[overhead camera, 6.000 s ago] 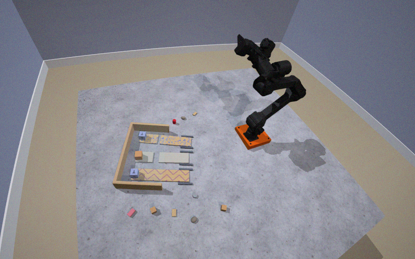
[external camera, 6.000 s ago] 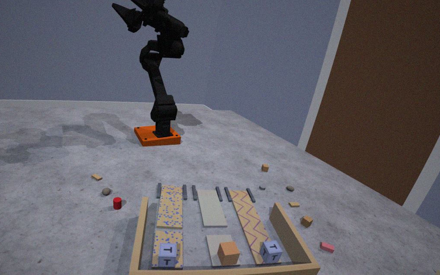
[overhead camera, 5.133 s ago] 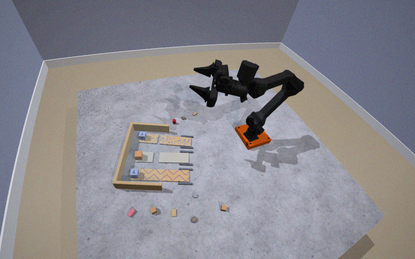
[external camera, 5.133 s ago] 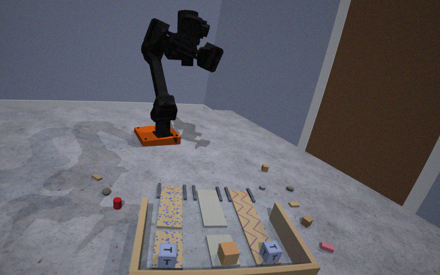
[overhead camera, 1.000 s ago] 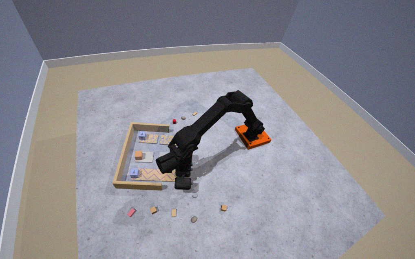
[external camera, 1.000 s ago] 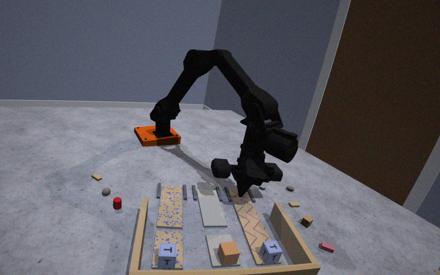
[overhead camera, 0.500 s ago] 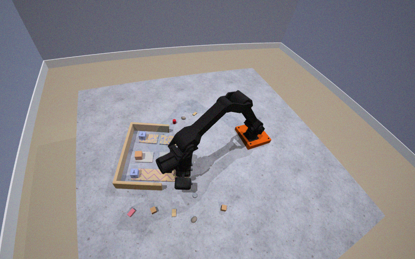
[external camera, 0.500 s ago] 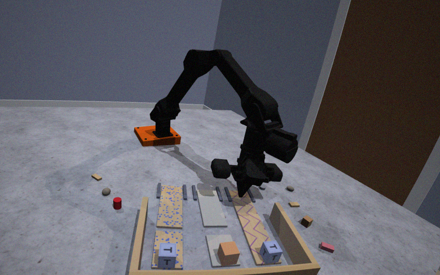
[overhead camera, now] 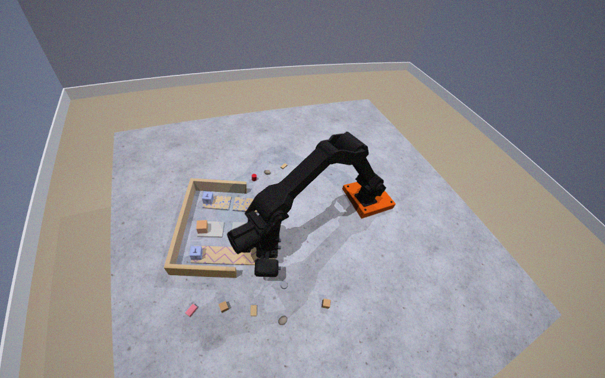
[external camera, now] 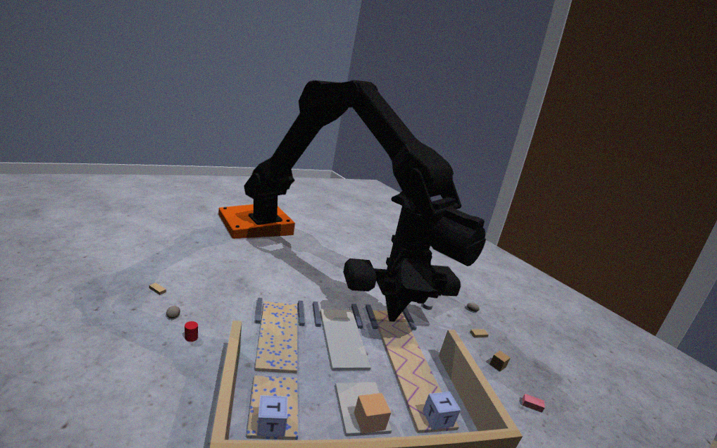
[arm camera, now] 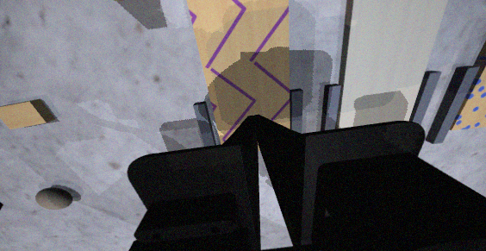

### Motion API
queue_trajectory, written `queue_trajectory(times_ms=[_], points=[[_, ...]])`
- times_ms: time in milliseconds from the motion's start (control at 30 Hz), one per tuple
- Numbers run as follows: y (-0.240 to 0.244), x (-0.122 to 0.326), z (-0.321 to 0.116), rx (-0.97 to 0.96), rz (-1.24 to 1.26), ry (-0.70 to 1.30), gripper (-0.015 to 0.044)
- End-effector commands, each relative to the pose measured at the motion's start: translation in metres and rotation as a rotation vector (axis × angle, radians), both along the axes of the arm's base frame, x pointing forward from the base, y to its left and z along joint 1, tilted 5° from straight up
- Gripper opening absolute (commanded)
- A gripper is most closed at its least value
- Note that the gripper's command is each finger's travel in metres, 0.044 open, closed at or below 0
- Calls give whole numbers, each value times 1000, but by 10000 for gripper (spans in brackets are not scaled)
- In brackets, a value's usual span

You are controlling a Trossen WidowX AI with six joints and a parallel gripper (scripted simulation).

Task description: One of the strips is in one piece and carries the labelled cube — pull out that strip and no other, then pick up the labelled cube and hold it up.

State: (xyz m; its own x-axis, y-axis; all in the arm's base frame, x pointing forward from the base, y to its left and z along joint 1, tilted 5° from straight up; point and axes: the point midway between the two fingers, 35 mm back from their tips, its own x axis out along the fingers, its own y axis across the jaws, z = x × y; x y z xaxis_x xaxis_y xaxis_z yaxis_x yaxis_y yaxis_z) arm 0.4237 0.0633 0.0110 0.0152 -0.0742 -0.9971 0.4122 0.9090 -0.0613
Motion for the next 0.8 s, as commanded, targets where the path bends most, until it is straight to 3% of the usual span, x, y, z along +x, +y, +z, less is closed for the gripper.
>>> queue_trajectory(times_ms=[0, 767], points=[[1, 0, -2, 5, 4, 3, 0], [0, 1, -4, 5, 4, 2, 0]])
